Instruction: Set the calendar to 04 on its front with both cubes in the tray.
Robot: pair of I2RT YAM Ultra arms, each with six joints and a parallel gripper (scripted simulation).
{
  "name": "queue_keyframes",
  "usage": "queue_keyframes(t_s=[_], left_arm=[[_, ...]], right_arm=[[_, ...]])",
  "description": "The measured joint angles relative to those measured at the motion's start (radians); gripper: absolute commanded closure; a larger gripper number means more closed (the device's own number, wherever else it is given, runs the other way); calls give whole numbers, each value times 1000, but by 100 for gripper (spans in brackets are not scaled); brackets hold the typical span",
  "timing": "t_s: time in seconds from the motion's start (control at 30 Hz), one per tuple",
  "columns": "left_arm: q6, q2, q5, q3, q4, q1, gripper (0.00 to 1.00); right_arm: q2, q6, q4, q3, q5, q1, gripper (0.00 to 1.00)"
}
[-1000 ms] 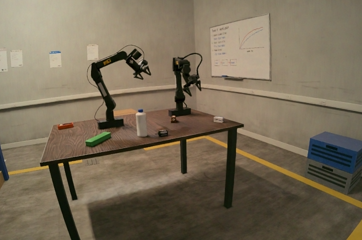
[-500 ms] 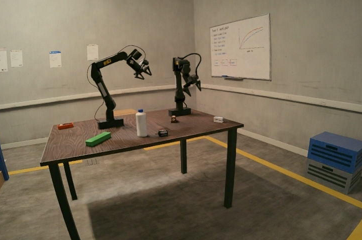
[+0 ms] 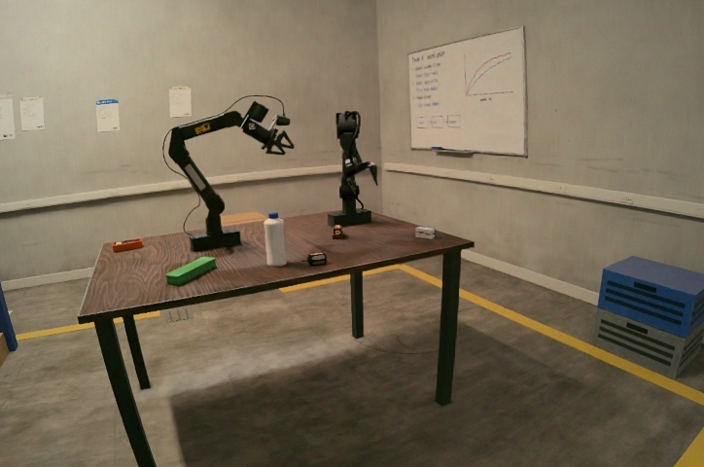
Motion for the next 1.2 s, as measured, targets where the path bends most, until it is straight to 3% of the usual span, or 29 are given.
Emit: queue_keyframes(t_s=[0.33, 0.67, 0.9, 1.2], left_arm=[[328, 0, 60, -8, -39, -148, 0], [597, 60, 104, -8, -73, -259, 0], [781, 131, 133, 25, -98, -341, 0], [925, 195, 155, 66, -120, -404, 0]], right_arm=[[-69, 261, 197, -167, 288, 196, 0], [-69, 468, 370, -258, 604, 375, 0], [-2, 619, 498, -290, 848, 495, 0], [117, 761, 621, -293, 1077, 578, 0]])
